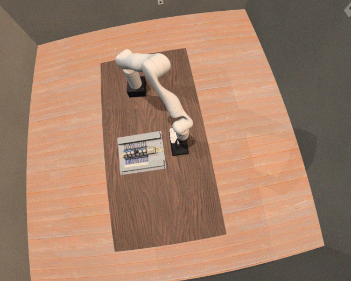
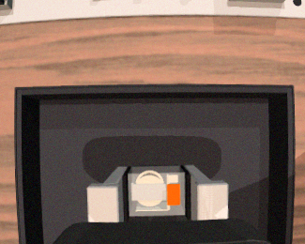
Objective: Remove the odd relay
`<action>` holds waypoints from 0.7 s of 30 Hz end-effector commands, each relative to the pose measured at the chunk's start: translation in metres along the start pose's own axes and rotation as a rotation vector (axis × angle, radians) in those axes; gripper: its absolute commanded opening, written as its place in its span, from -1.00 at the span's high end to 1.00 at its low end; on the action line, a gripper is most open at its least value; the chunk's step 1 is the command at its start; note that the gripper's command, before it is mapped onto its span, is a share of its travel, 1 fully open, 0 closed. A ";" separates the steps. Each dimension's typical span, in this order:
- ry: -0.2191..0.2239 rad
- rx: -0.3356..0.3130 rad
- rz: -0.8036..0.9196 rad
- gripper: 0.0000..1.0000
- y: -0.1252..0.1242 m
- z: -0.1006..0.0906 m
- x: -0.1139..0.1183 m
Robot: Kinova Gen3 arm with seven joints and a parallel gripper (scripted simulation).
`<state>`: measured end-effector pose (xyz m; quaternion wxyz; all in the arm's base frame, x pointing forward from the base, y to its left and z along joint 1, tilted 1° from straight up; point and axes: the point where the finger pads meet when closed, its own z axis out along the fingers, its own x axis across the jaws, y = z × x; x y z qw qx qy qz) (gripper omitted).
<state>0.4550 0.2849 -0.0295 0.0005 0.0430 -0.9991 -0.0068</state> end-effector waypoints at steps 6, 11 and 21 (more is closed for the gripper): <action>-0.002 -0.001 0.000 1.00 0.000 0.007 -0.001; -0.002 -0.001 0.000 1.00 0.001 0.009 -0.001; -0.002 -0.001 0.000 1.00 0.001 0.010 -0.001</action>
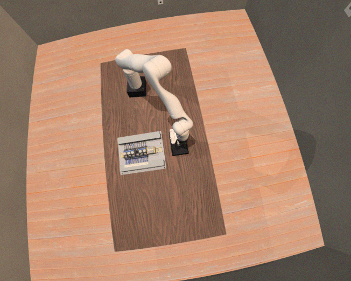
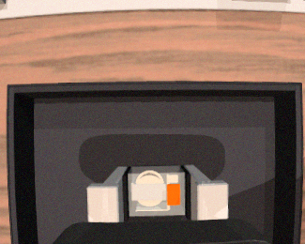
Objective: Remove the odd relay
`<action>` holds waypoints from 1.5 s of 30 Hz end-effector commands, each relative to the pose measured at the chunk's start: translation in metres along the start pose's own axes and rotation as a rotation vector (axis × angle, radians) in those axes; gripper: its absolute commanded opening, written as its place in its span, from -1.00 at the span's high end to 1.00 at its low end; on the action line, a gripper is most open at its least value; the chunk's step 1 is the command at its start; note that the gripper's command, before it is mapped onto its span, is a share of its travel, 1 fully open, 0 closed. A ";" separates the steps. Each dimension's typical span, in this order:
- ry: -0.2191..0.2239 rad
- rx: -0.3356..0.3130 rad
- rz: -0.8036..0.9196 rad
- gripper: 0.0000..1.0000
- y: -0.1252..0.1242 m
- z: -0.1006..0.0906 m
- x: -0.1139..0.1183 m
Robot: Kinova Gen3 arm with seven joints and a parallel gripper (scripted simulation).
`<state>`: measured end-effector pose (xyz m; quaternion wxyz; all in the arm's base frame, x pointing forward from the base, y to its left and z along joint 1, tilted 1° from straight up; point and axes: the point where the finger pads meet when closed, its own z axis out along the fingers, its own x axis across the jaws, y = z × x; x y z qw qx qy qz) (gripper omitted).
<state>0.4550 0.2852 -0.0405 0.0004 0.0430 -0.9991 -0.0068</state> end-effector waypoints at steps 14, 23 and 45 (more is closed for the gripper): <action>-0.002 -0.001 0.000 1.00 0.000 -0.001 -0.001; -0.002 -0.001 0.000 1.00 0.000 -0.001 -0.001; -0.002 -0.001 0.000 -0.97 0.000 -0.001 -0.001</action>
